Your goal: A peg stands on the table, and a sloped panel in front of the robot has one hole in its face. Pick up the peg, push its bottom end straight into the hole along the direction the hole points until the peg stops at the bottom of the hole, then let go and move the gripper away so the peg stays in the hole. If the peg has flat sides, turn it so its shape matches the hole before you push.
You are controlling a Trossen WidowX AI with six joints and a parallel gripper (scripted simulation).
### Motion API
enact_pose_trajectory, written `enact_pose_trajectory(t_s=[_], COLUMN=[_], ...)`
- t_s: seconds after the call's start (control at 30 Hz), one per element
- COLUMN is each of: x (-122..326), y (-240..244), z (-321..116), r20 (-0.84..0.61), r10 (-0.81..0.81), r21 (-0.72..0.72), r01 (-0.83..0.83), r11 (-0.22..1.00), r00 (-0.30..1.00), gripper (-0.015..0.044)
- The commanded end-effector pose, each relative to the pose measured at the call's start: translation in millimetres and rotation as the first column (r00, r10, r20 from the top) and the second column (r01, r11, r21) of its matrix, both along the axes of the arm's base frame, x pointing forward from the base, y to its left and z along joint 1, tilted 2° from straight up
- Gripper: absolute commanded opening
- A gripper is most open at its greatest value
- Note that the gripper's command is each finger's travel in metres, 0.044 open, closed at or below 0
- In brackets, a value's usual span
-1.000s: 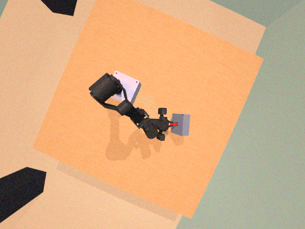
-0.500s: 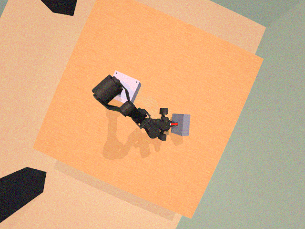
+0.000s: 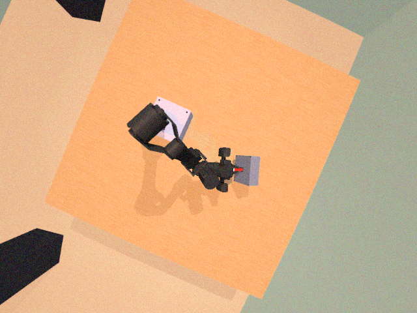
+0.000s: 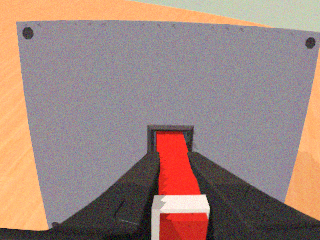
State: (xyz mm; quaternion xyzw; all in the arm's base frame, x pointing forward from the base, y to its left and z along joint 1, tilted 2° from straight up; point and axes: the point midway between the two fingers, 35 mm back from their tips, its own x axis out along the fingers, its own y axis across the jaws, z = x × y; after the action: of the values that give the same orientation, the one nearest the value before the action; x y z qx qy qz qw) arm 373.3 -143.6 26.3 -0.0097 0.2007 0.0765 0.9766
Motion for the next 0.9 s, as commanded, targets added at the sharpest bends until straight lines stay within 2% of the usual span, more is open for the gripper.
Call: enact_pose_trajectory(t_s=[0.0,0.5,0.87], x=[-0.1,-2.9,-15.7], y=[0.0,-1.0,-5.5], z=[0.2,1.6,7.8], r20=[0.000,-0.001,-0.006], r10=[0.000,0.000,-0.001], r21=[0.000,-0.001,-0.002], r01=[0.000,0.000,0.001], r11=[1.000,1.000,1.000], r00=[1.000,1.000,1.000], gripper=[0.0053,0.0440,0.0440])
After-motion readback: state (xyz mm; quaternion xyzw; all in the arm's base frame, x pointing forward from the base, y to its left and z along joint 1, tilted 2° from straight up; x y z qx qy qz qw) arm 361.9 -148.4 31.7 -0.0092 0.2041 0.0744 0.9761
